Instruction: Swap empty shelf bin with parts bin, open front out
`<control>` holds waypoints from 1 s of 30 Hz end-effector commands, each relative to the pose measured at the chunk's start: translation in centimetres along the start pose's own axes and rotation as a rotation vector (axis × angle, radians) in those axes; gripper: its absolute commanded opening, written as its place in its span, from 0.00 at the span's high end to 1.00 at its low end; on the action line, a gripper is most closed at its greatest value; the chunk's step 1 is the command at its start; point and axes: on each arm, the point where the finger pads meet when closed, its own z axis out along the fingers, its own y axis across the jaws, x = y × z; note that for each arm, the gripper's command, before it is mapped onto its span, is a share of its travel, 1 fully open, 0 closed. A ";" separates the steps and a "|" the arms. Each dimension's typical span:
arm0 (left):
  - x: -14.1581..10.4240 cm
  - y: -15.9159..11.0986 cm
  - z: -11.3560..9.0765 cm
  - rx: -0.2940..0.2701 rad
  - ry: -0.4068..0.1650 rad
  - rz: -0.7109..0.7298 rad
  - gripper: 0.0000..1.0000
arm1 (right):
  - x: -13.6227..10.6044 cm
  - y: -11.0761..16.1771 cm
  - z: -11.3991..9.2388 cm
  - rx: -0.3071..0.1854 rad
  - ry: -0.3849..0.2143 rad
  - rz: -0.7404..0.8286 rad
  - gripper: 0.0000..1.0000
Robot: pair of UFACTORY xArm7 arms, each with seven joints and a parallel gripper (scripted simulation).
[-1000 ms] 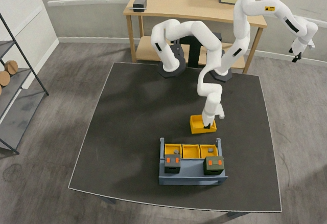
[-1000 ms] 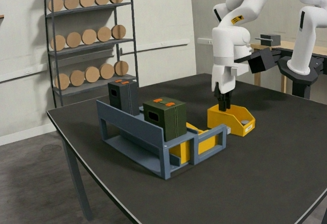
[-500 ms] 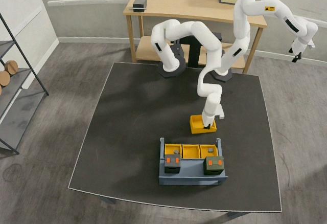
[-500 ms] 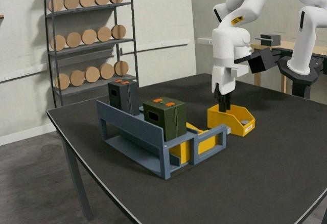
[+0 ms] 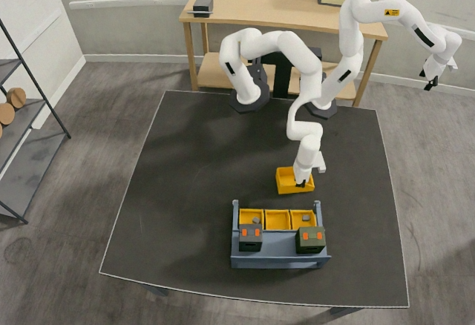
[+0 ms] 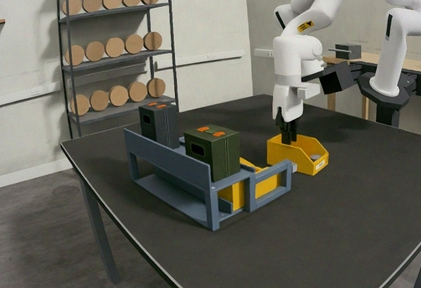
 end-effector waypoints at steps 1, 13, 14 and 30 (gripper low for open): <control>0.1 0.0 -0.2 -0.001 0.004 -0.001 0.00 | 0.1 0.2 -0.1 -0.005 0.002 0.000 0.73; 0.1 0.0 -0.2 -0.001 0.004 -0.001 0.00 | 0.1 0.2 0.8 -0.005 0.002 0.000 0.73; 0.1 0.0 -0.2 -0.001 0.004 -0.001 0.00 | 0.1 0.2 1.0 -0.005 0.002 0.000 0.73; 0.1 0.0 -0.2 -0.001 0.004 -0.001 0.00 | 0.1 0.2 3.1 -0.005 0.002 0.000 0.73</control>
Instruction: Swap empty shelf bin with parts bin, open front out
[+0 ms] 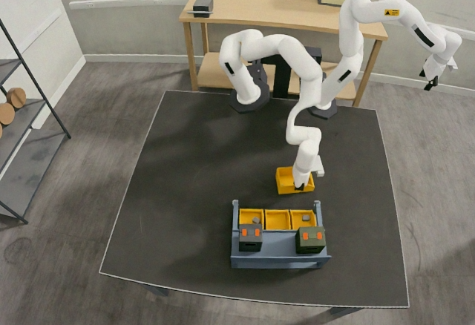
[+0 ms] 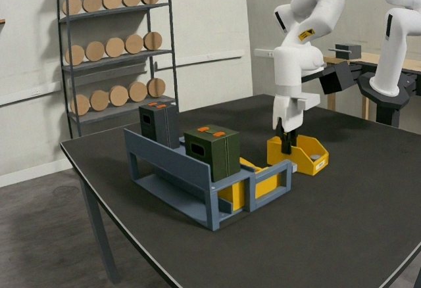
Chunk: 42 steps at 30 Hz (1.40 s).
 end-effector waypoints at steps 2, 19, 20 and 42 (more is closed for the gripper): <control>0.1 0.0 -0.2 -0.001 0.004 -0.001 0.00 | 0.1 0.2 0.4 -0.005 0.003 0.000 0.73; 0.1 0.0 -0.2 -0.001 0.004 -0.001 0.00 | 0.1 0.2 1.1 -0.005 0.003 0.000 0.73; 0.1 0.0 -0.2 -0.001 0.004 -0.001 0.00 | 0.1 0.2 1.1 -0.005 0.003 0.000 0.73; 0.1 0.0 -0.2 -0.001 0.004 -0.001 0.00 | 0.1 0.2 1.1 -0.005 0.003 0.000 1.00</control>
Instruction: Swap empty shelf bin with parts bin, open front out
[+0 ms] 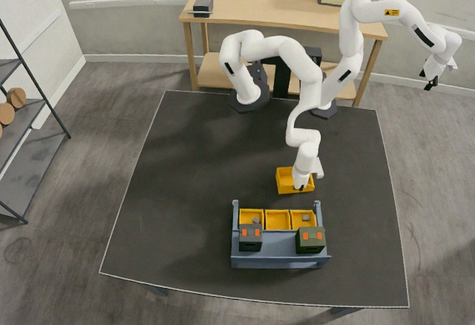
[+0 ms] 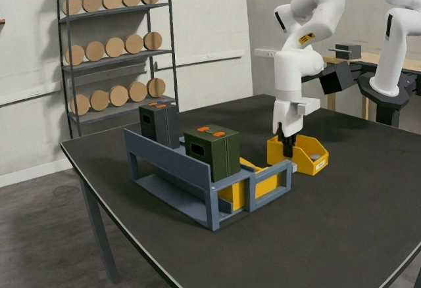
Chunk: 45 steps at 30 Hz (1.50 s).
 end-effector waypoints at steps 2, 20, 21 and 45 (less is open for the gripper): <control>0.1 0.0 -0.2 -0.001 0.004 -0.001 0.00 | 0.1 0.2 -0.2 -0.005 0.002 0.000 1.00; 0.1 0.0 -0.2 -0.001 0.004 -0.001 0.00 | 0.1 0.2 -0.2 -0.005 0.002 0.000 1.00; 0.1 0.0 -0.2 -0.001 0.004 -0.001 0.00 | 0.1 0.2 -0.2 -0.005 0.002 0.000 1.00; 0.1 0.0 -0.2 -0.001 0.004 -0.001 0.00 | 0.1 0.2 -3.5 -0.005 0.002 0.000 1.00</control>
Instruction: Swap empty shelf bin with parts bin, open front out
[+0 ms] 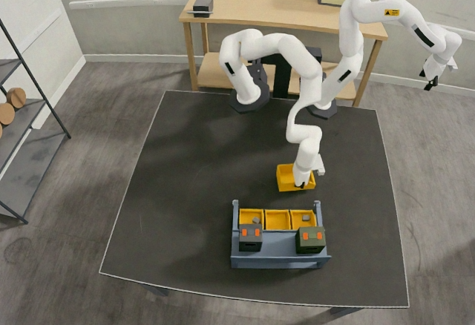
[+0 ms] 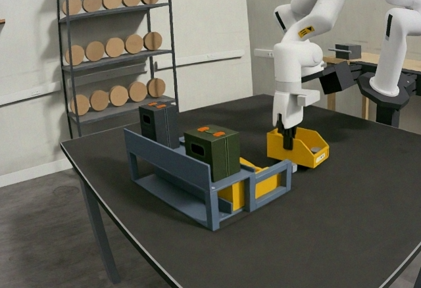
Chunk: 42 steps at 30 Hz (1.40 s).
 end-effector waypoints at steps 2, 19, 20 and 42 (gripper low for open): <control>0.1 0.0 -0.2 -0.001 0.004 -0.001 0.00 | 0.1 0.2 -1.8 -0.004 0.002 0.000 1.00; 0.1 0.0 -0.2 -0.001 0.004 -0.001 0.00 | 0.1 0.2 -5.7 -0.004 0.002 0.000 1.00; 0.1 0.0 -0.2 -0.001 0.004 -0.001 0.00 | 0.1 0.2 -5.9 -0.004 0.002 0.000 1.00; 0.1 0.0 -0.2 -0.001 0.004 -0.001 0.00 | 0.1 0.2 -6.4 -0.004 0.002 0.000 1.00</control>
